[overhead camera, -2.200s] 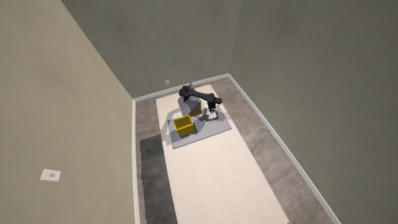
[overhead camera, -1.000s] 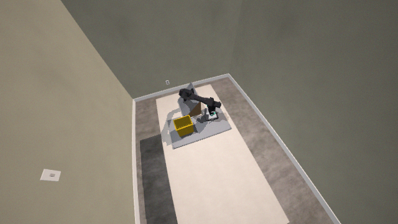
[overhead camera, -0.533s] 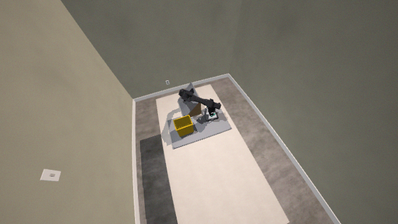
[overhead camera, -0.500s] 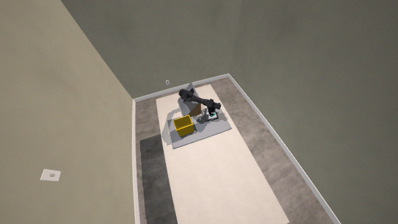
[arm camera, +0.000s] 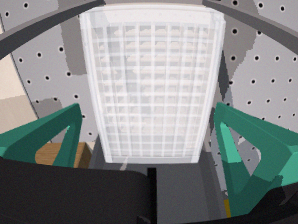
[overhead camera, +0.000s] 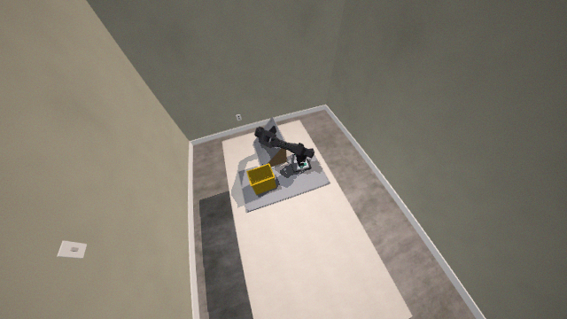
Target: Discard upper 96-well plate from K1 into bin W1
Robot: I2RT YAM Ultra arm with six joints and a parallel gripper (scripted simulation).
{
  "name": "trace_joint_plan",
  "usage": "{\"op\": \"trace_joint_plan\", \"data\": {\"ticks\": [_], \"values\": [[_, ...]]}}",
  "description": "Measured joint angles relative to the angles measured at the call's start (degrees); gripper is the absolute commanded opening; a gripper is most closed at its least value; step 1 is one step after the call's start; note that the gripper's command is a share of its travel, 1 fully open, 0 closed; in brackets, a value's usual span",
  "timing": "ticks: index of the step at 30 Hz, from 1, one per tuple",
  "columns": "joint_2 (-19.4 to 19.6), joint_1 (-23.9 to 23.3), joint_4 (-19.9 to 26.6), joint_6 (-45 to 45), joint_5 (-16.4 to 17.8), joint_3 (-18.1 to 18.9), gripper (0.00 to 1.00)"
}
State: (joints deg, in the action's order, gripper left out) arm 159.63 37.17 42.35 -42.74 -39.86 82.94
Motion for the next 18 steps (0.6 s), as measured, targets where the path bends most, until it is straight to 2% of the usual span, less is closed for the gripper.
{"op": "trace_joint_plan", "data": {"ticks": [12, 18], "values": [[1.2, -1.6, -3.9, -2.1, -0.8, -0.9, 1.00], [1.2, -1.6, -4.4, -2.4, -0.9, -0.9, 1.00]]}}
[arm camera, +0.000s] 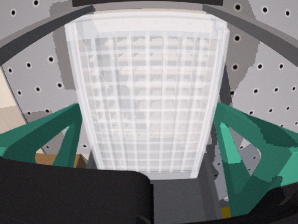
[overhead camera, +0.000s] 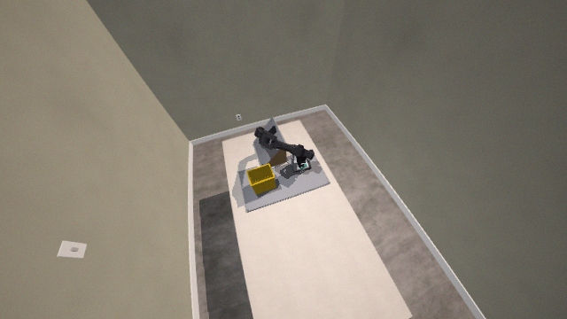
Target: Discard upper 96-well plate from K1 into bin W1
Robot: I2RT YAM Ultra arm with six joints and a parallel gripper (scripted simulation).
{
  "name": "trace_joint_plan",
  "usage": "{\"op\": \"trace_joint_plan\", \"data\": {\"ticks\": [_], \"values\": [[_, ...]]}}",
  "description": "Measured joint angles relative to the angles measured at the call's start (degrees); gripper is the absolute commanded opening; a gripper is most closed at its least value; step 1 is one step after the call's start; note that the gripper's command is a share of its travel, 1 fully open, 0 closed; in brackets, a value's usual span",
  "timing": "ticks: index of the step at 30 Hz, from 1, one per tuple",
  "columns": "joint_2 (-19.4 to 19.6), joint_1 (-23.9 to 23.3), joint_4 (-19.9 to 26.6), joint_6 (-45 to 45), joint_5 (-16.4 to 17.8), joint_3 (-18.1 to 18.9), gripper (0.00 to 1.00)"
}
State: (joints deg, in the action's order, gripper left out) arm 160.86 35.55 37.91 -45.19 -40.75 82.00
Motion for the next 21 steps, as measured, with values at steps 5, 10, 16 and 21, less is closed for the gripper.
{"op": "trace_joint_plan", "data": {"ticks": [5, 10, 16, 21], "values": [[0.0, 0.0, -0.1, 0.0, 0.0, 0.0, 0.00], [0.0, 0.0, -0.1, -0.1, 0.0, 0.0, 0.00], [0.0, 0.0, -0.1, -0.1, 0.0, 0.0, 0.00], [0.0, 0.0, -0.1, -0.1, 0.0, 0.0, 0.00]]}}
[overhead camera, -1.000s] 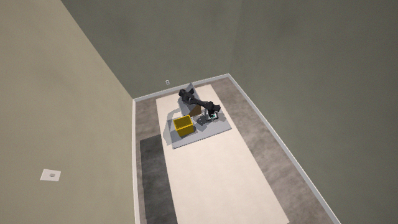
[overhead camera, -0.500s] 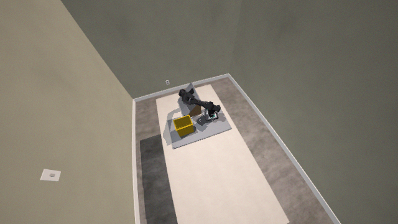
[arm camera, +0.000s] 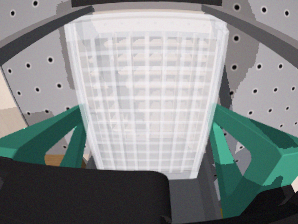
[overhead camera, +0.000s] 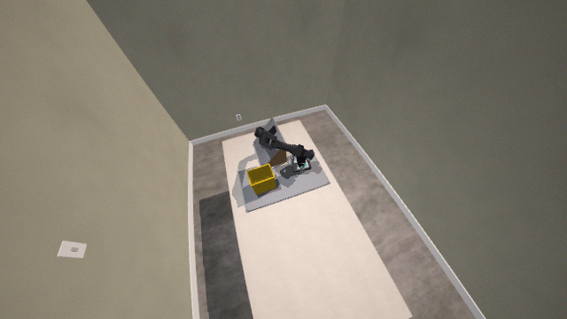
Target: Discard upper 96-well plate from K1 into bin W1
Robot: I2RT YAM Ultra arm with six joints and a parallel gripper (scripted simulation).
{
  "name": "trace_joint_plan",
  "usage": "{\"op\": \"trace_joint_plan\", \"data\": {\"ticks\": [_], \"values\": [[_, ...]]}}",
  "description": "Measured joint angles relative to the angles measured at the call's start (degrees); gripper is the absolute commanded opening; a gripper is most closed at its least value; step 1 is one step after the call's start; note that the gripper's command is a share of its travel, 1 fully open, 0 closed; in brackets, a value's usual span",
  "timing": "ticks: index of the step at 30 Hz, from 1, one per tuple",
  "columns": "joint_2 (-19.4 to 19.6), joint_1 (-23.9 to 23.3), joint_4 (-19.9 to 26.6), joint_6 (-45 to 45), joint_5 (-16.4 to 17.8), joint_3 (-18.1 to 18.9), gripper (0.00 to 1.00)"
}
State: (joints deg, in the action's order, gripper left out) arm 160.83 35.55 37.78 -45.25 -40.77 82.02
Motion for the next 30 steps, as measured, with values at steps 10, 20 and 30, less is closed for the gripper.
{"op": "trace_joint_plan", "data": {"ticks": [10, 20, 30], "values": [[0.0, 0.0, 0.0, 0.0, 0.0, 0.0, 0.00], [0.0, 0.0, 0.0, 0.0, 0.0, 0.0, 0.00], [-0.4, 0.4, 1.5, 0.9, 0.5, 0.4, 0.00]]}}
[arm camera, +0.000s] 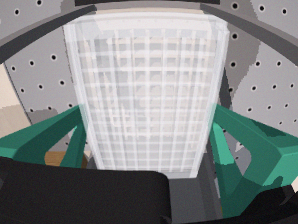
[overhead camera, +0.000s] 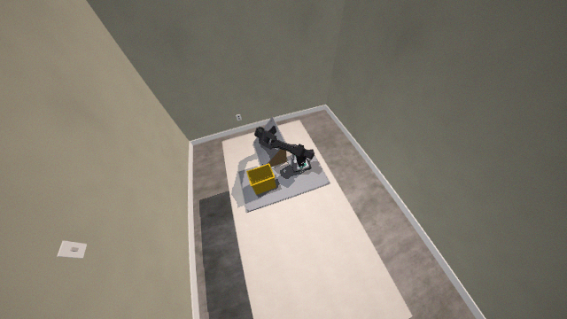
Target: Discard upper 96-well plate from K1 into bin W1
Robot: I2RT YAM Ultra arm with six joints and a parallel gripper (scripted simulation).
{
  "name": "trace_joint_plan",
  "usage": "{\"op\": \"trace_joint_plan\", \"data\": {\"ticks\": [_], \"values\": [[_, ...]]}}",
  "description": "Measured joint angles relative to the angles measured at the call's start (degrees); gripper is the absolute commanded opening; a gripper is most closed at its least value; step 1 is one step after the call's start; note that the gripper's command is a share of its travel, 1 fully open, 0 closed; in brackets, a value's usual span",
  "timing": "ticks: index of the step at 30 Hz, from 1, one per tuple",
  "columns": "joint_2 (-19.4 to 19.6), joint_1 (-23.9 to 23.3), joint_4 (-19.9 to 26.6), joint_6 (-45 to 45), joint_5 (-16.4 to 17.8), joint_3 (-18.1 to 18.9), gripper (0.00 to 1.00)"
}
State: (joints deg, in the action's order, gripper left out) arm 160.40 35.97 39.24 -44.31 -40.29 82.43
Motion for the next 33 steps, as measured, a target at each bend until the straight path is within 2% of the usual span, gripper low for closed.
{"op": "trace_joint_plan", "data": {"ticks": [33], "values": [[-3.3, 4.9, 10.8, 5.6, 2.4, 3.8, 0.00]]}}
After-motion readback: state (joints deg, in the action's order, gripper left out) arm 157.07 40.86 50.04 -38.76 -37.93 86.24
